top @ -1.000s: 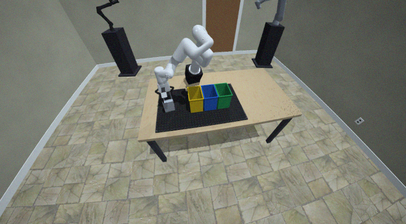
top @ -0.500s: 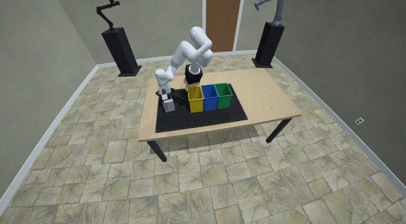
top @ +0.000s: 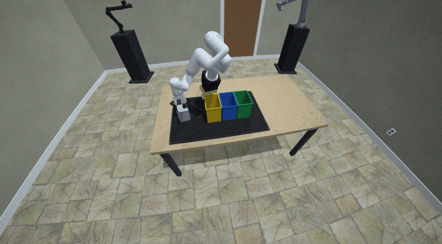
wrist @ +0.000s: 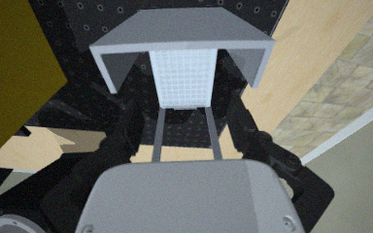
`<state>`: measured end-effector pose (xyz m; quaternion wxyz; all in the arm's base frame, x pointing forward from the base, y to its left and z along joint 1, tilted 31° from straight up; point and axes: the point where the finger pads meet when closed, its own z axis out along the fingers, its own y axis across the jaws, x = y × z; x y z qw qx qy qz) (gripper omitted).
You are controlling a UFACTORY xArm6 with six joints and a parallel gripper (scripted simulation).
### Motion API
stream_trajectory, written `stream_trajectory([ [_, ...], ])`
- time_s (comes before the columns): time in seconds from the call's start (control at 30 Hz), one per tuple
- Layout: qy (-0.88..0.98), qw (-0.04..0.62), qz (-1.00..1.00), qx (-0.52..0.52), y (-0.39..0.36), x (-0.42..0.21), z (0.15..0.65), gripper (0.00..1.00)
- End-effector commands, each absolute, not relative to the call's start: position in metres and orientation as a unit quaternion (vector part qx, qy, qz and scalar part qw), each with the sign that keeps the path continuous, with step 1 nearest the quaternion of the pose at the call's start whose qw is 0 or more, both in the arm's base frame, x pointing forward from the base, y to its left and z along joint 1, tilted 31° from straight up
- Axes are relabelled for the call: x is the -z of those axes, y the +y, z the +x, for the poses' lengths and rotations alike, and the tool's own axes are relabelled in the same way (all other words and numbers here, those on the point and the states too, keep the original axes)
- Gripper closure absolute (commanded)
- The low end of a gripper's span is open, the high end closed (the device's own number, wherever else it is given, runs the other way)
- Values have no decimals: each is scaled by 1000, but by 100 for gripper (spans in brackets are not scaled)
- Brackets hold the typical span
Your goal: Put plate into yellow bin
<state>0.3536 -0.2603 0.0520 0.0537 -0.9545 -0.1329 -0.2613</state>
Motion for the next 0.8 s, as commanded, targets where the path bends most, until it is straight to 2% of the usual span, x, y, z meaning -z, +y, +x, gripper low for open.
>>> stream_trajectory([
  [0.0, -133, 52, -954, 262, -260, -47, 358, 0],
  [0.77, -133, 52, -954, 262, -255, -20, 373, 0],
])
